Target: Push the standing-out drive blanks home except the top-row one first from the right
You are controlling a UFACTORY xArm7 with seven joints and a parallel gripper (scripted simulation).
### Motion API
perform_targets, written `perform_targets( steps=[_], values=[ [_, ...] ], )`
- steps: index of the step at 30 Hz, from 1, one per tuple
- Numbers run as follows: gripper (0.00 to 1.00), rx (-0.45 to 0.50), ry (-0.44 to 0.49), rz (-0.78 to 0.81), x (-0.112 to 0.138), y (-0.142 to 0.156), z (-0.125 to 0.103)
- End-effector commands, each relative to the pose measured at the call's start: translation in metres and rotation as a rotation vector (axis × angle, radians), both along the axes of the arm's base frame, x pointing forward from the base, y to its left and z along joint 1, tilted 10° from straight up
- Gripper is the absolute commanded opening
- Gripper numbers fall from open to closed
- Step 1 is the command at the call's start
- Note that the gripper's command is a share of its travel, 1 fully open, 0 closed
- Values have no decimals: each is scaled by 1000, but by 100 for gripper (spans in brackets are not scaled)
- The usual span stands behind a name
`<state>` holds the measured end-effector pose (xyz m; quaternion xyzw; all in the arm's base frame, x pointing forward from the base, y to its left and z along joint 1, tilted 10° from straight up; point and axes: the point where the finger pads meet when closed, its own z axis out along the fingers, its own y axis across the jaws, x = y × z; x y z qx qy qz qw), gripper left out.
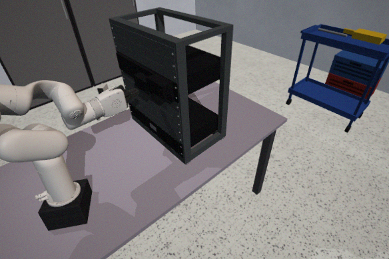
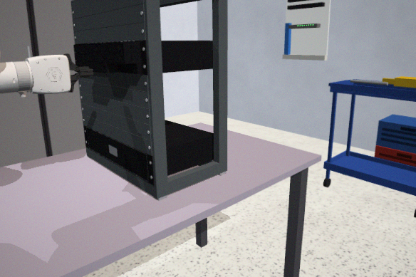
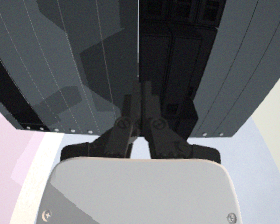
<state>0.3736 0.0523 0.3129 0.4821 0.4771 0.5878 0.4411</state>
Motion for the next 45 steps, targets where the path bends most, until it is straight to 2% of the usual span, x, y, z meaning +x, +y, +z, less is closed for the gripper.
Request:
perform_targets(
  steps=[1,17,36,45],
  values=[
    [0,3,-6,-3,9,1,1],
    [0,3,-6,-3,12,-5,11],
    [0,3,-6,-3,14,-5,12],
    [0,3,-6,-3,22,-4,13]
  ],
)
